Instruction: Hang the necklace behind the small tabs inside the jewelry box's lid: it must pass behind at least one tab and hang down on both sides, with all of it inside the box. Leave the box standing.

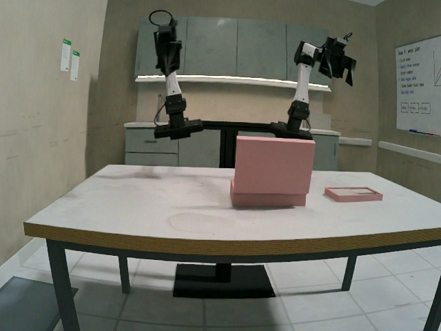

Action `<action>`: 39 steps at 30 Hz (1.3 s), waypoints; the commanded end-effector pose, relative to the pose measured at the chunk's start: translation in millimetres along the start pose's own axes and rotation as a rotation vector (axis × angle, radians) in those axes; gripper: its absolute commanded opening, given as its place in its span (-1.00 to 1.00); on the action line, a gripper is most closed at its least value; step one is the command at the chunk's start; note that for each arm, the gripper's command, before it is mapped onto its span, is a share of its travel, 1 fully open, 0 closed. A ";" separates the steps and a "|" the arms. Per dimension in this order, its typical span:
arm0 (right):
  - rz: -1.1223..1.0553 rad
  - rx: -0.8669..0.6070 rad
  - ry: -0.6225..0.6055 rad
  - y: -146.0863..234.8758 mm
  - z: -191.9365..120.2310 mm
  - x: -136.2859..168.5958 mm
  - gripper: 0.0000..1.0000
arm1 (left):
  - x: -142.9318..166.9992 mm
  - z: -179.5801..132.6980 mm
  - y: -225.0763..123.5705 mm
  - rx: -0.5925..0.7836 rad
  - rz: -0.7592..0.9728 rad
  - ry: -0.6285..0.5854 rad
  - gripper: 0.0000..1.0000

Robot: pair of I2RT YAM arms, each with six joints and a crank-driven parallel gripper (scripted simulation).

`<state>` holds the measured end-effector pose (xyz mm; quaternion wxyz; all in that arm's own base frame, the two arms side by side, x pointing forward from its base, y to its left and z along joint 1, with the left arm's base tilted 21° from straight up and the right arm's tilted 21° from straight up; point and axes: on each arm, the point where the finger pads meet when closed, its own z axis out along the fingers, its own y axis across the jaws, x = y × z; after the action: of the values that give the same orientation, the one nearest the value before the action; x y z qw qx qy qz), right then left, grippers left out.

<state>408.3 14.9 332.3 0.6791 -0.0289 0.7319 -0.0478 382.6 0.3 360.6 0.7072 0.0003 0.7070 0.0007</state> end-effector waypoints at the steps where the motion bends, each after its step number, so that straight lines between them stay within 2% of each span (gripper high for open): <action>1: 0.164 -0.116 0.044 6.0 -28.1 4.8 -1.00 | -0.6 -7.7 -7.2 0.025 -0.007 0.004 1.00; 3: 0.178 -0.101 0.010 -2.8 -34.7 -5.8 -1.00 | -0.6 -7.5 -7.3 0.024 -0.009 0.001 1.00; 6: 0.145 -0.073 0.016 -10.2 -30.9 0.2 -1.00 | 1.1 -7.4 -6.6 0.022 -0.009 0.005 1.00; 7: 0.122 -0.056 -0.048 -16.0 -32.8 -26.9 -1.00 | 1.2 -7.4 -6.3 0.021 -0.008 0.005 1.00; 8: 0.099 -0.046 -0.176 -21.0 -38.2 -61.5 -1.00 | 2.6 -7.4 -6.4 0.021 -0.013 0.008 1.00; 11: 0.099 -0.044 -0.179 -22.1 -38.6 -63.0 -1.00 | -5.7 -7.8 -6.3 0.021 -0.009 -0.008 1.00; 14: 0.097 -0.059 -0.138 -15.3 -27.4 -49.7 -1.00 | -6.5 -7.1 -6.2 0.021 -0.009 -0.010 1.00; 17: 0.095 -0.064 -0.165 -13.3 -29.9 -58.1 -1.00 | -7.8 -6.9 -6.1 0.021 -0.010 -0.012 1.00; 28: 0.097 -0.026 -0.162 -19.2 -27.7 -56.8 -1.00 | -11.2 -6.4 -5.9 0.020 -0.013 -0.018 1.00; 30: 0.097 -0.007 -0.131 -25.8 -26.6 -48.2 -1.00 | -12.1 -6.3 -5.9 0.020 -0.015 -0.020 1.00; 39: 0.097 -0.017 -0.150 -22.0 -27.3 -53.5 -1.00 | -15.9 -5.8 -5.5 0.019 -0.015 -0.027 1.00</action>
<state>382.3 -0.2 360.0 0.7065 0.0001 0.7077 0.0004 382.5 0.1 360.0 0.7068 0.0002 0.7074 0.0002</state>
